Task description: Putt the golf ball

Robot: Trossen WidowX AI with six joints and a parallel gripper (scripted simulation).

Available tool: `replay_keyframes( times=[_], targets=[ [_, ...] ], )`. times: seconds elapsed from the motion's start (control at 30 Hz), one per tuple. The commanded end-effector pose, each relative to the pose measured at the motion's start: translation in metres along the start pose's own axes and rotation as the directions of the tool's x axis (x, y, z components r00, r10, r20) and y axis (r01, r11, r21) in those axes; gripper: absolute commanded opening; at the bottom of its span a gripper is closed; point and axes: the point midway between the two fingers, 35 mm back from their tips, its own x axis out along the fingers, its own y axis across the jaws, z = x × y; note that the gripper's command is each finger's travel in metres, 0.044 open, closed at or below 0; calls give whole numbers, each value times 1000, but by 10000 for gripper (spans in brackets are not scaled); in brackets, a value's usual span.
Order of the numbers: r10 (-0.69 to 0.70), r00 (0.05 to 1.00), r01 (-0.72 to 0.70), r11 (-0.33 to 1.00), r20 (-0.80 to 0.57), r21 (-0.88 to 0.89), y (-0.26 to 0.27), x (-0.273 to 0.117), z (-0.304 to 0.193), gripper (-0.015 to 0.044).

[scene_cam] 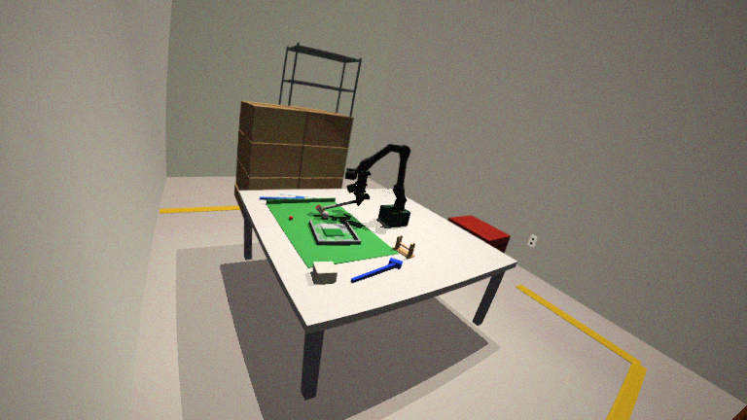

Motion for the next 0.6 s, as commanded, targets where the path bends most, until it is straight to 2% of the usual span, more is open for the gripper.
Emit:
replay_keyframes(
  times=[0.0,0.17,0.43,0.57],
  targets=[
    [-4,1000,4,1000,8,16,12,-1,-4,0],
    [-4,1000,4,1000,8,16,12,-15,-2,0],
    [-4,1000,4,1000,9,16,12,-60,-4,0],
    [0,1000,0,1000,5,12,12,-54,-3,0]
  ],
)
